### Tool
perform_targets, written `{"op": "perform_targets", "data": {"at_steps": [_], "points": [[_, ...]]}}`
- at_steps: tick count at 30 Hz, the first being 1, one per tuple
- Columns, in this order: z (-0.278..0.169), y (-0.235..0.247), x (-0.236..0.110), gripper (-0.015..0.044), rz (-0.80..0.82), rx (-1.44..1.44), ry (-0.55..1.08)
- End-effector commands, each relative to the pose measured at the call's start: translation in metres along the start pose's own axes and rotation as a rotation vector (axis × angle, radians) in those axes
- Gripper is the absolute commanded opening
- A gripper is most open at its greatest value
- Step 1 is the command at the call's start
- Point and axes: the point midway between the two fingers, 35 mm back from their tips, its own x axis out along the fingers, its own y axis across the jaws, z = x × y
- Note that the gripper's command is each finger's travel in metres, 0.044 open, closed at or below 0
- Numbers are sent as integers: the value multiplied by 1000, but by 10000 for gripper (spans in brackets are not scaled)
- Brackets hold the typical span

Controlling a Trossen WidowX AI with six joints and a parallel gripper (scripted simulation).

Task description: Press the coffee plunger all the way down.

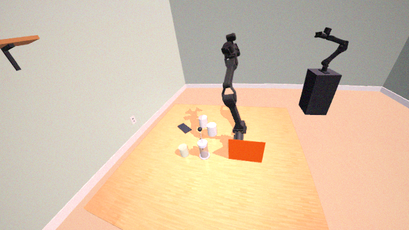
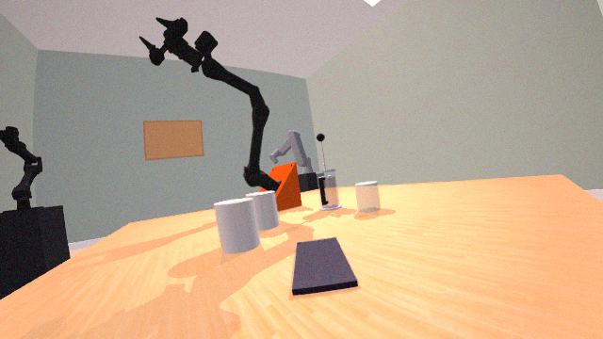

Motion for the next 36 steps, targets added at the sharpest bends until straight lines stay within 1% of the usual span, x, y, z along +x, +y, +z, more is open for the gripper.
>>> {"op": "perform_targets", "data": {"at_steps": [1,4,7,10,13,16,20,23,25,28,32,36], "points": [[-17,35,7,440,80,106,16],[-34,67,12,440,151,244,38],[-48,114,15,440,261,439,58],[-50,151,16,440,348,554,53],[-47,175,18,440,397,678,32],[-35,216,14,440,505,841,44],[-1,268,2,440,676,1047,36],[29,293,-9,440,780,1138,0],[50,301,-16,440,832,1203,-50],[80,316,-31,440,947,1307,-52],[136,329,-63,440,1152,1454,-75],[180,325,-103,440,1357,1581,-82]]}}
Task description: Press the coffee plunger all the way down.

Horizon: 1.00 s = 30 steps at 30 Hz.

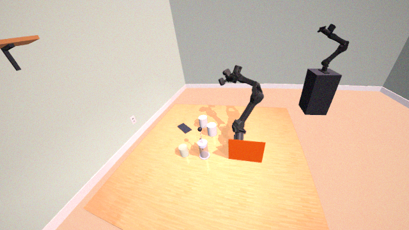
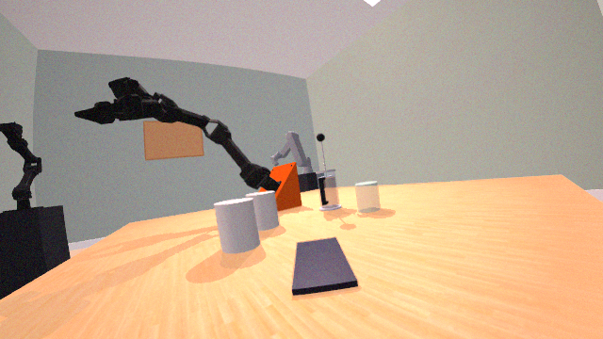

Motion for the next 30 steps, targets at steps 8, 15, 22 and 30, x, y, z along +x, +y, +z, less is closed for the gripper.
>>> {"op": "perform_targets", "data": {"at_steps": [8,15,22,30], "points": [[-16,184,6,440,492,266,169],[-7,292,-44,440,762,305,287],[-2,376,-129,440,978,223,387],[-8,431,-257,440,1167,27,408]]}}
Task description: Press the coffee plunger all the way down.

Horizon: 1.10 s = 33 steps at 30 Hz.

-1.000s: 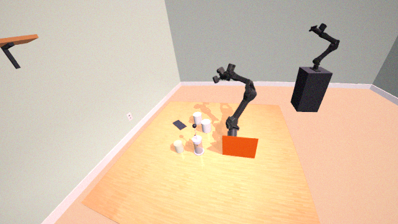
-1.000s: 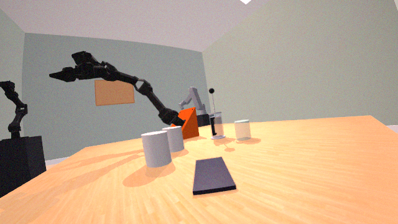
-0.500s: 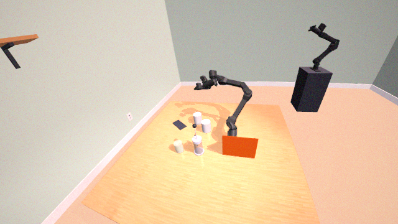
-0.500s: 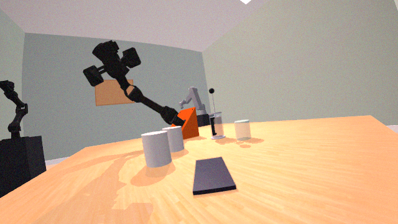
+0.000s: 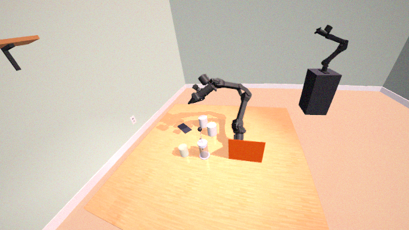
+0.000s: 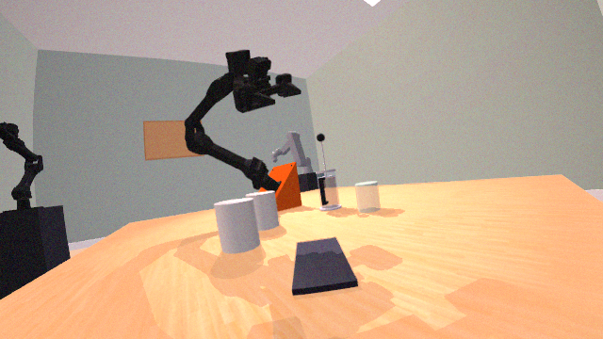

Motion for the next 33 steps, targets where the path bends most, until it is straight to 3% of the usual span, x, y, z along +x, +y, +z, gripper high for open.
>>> {"op": "perform_targets", "data": {"at_steps": [1,8,14,19,26,33], "points": [[-32,61,-6,440,49,-107,63],[-95,143,-38,440,29,-320,76],[-139,180,-68,440,-6,-486,-14],[-149,180,-67,440,-9,-502,-28],[-185,160,-38,440,-3,-505,-27],[-186,159,-35,440,-6,-503,-27]]}}
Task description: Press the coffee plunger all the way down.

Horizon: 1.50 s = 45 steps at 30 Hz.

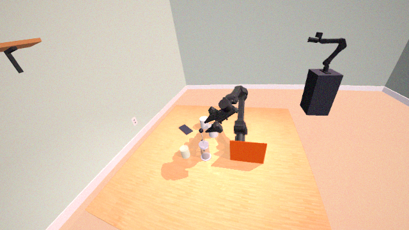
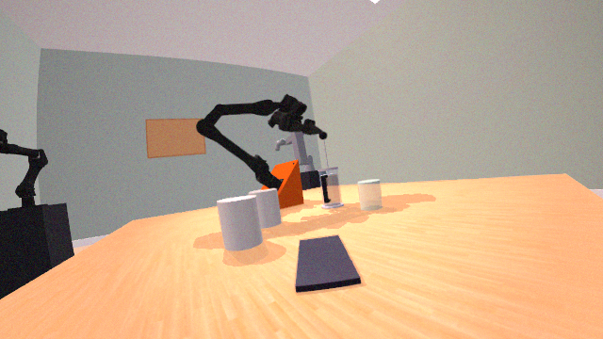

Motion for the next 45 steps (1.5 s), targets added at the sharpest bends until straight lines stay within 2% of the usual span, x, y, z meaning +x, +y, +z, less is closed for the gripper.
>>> {"op": "perform_targets", "data": {"at_steps": [1,25,37,45], "points": [[-2,-1,4,440,-1,1,-4],[-2,-3,40,440,-5,3,-7],[-2,-3,40,125,-5,3,-7],[-2,-3,40,117,-5,3,-7]]}}
